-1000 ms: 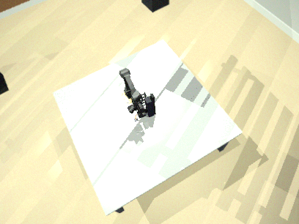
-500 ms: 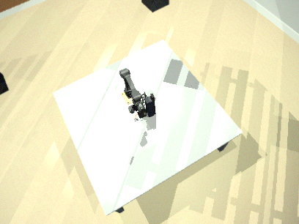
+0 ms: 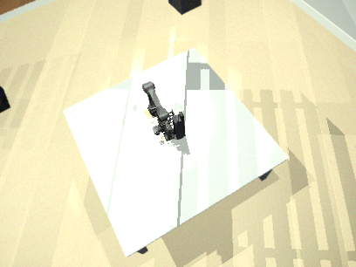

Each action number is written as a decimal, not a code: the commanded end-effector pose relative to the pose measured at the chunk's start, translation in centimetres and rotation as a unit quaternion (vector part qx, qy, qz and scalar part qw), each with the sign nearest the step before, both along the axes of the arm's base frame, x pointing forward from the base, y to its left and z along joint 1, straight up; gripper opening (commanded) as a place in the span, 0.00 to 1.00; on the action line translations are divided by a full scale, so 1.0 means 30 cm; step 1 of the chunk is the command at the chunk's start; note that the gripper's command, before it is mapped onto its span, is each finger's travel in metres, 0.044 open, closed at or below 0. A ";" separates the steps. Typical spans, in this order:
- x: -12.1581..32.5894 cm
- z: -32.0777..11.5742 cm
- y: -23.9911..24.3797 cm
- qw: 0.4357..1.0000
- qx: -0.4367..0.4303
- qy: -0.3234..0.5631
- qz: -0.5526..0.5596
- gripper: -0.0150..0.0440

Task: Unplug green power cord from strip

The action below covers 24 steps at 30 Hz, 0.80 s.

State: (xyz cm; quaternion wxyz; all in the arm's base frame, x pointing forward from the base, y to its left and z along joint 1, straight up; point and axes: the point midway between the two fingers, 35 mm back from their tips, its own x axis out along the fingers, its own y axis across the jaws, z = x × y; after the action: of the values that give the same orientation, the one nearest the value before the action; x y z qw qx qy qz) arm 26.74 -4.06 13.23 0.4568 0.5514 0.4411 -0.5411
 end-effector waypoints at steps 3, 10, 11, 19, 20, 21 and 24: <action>0.001 0.001 -0.009 1.000 0.000 -0.001 0.001 0.25; -0.002 0.001 -0.046 1.000 0.000 -0.001 0.000 0.25; -0.003 0.001 -0.051 1.000 0.000 -0.001 0.000 0.25; -0.010 0.002 -0.095 1.000 -0.001 0.000 0.000 0.25; -0.011 0.002 -0.100 1.000 -0.001 0.000 0.000 0.25; -0.012 0.002 -0.105 1.000 -0.001 0.000 0.000 0.25; -0.016 0.003 -0.122 1.000 -0.001 0.000 0.000 0.25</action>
State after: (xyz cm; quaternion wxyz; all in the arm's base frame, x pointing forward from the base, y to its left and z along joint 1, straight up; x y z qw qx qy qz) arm 26.86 -4.47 13.12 0.4482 0.5642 0.4703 -0.5095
